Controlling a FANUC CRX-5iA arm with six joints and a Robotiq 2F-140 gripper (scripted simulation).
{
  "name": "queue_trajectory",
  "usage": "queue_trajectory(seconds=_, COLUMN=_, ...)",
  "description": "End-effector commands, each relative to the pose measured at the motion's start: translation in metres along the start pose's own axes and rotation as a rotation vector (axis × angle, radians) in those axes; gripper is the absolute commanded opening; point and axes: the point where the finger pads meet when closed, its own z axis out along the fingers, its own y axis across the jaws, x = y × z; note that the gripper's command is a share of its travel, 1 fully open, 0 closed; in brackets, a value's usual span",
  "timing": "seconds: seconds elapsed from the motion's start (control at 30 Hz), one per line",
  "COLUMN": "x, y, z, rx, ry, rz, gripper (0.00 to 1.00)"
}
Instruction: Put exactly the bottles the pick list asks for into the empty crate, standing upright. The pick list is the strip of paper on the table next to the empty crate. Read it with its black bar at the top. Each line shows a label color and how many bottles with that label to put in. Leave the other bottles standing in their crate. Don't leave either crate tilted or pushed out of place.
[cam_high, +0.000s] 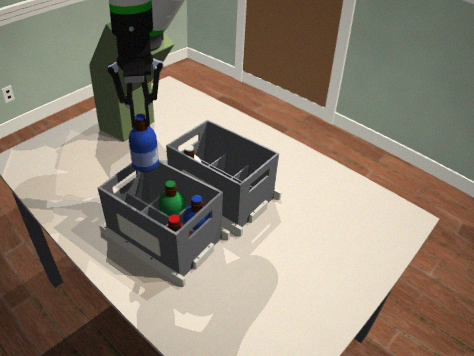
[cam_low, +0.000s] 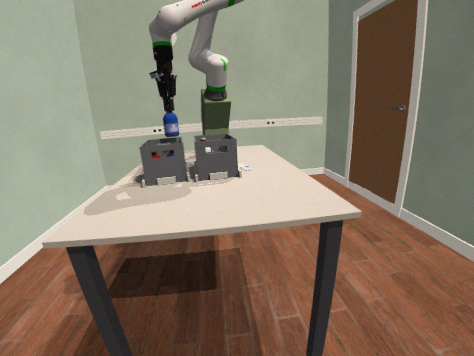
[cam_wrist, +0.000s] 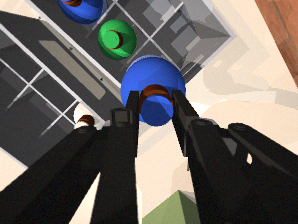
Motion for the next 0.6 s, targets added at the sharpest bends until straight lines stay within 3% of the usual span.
queue_trajectory(seconds=0.0, x=0.000, y=0.000, z=-0.001, rx=-0.001, ry=0.001, rz=0.000, gripper=0.10)
queue_trajectory(seconds=0.57, x=-0.003, y=-0.023, z=-0.001, rx=-0.001, ry=0.001, rz=0.000, gripper=0.10)
